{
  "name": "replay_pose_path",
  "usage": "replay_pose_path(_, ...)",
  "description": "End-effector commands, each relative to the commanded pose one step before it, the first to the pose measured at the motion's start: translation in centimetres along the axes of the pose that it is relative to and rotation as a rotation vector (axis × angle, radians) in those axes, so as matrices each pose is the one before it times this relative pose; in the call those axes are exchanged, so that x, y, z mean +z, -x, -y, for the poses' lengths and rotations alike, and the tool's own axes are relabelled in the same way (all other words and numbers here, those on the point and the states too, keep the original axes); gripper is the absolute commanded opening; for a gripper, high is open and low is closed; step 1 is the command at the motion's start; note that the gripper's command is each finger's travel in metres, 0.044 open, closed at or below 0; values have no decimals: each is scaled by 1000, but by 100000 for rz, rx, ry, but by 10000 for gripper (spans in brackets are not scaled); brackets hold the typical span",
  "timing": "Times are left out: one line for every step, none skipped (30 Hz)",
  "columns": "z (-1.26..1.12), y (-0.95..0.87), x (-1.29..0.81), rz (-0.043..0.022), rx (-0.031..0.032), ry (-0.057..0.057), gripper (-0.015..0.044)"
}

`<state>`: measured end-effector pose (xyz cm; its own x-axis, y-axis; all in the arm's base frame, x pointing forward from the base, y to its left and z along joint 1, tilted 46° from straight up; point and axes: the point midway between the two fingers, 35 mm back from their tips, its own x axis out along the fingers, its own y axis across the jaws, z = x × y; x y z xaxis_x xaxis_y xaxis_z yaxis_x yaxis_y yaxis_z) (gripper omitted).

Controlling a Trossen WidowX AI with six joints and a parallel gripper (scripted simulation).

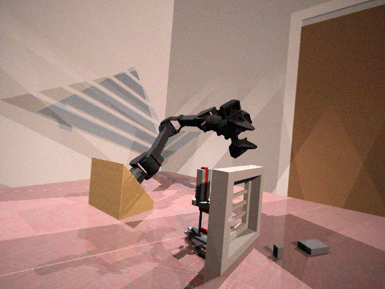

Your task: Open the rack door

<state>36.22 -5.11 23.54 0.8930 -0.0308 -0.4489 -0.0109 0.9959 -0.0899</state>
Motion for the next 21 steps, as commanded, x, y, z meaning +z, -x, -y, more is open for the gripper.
replay_pose_path(755,-1088,-1258,-8927,1964,973,291)
replay_pose_path(211,-280,-347,-2479,586,86,291)
replay_pose_path(211,-276,-345,-2458,623,45,291)
replay_pose_path(212,-271,-342,-2436,661,5,291)
replay_pose_path(212,-267,-340,-2412,699,-34,291)
replay_pose_path(209,-262,-337,-2386,745,-72,291)
replay_pose_path(137,-255,-339,-2396,1100,-48,291)
replay_pose_path(138,-250,-336,-2374,1142,-92,291)
replay_pose_path(138,-244,-332,-2340,1179,-136,291)
replay_pose_path(138,-238,-327,-2305,1215,-179,291)
replay_pose_path(138,-232,-323,-2268,1252,-221,291)
replay_pose_path(138,-226,-318,-2231,1288,-263,291)
replay_pose_path(138,-219,-314,-2193,1323,-304,291)
replay_pose_path(138,-213,-309,-2153,1358,-344,291)
replay_pose_path(138,-206,-304,-2113,1393,-383,291)
replay_pose_path(138,-200,-299,-2071,1427,-422,291)
replay_pose_path(141,-194,-295,-2031,1455,-479,291)
replay_pose_path(141,-187,-290,-1988,1488,-517,291)
replay_pose_path(140,-180,-285,-1944,1520,-553,291)
replay_pose_path(140,-173,-279,-1899,1552,-588,291)
replay_pose_path(140,-166,-274,-1853,1583,-623,291)
